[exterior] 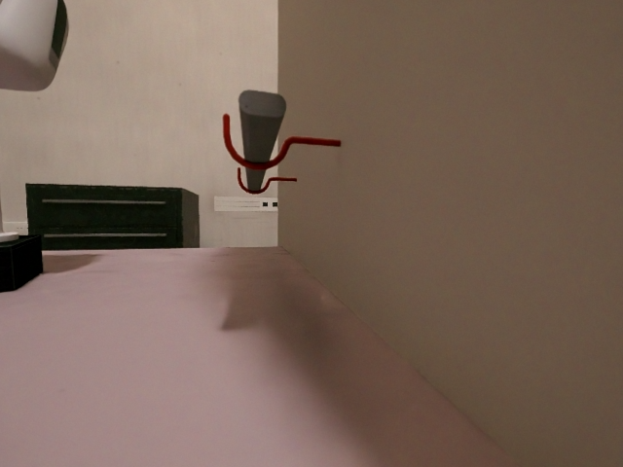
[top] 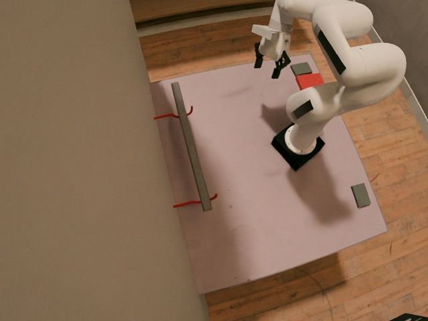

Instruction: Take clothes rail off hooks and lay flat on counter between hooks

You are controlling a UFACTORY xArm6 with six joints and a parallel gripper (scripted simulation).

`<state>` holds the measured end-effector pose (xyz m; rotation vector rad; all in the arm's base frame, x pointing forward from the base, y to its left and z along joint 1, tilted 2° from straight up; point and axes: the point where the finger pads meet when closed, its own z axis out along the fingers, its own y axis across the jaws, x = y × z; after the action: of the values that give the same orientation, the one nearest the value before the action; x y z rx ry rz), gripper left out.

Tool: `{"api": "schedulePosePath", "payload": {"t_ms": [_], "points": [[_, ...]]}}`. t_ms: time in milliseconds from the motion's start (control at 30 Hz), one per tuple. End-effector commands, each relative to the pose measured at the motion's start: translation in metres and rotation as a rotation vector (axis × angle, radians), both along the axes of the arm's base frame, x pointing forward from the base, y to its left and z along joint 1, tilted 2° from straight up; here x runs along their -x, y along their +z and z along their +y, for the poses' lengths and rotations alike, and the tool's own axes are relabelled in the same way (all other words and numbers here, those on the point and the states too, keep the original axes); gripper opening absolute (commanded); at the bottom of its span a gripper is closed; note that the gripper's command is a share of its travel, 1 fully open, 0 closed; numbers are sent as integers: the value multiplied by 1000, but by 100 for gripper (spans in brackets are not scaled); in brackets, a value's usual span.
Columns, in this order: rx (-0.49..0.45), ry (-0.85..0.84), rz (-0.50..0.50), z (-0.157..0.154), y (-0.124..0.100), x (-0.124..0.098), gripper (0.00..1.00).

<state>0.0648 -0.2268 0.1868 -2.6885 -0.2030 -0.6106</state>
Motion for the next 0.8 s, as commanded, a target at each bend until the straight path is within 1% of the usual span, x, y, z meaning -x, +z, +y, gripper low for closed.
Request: {"api": "schedulePosePath", "payload": {"t_ms": [0, 533, 700, 767], "points": [[3, 0, 0, -1, 1, 0, 100], [3, 0, 0, -1, 1, 0, 100], [-45, -99, 125, 9, 4, -20, 100], [-62, -139, 173, 10, 4, -21, 100]]}}
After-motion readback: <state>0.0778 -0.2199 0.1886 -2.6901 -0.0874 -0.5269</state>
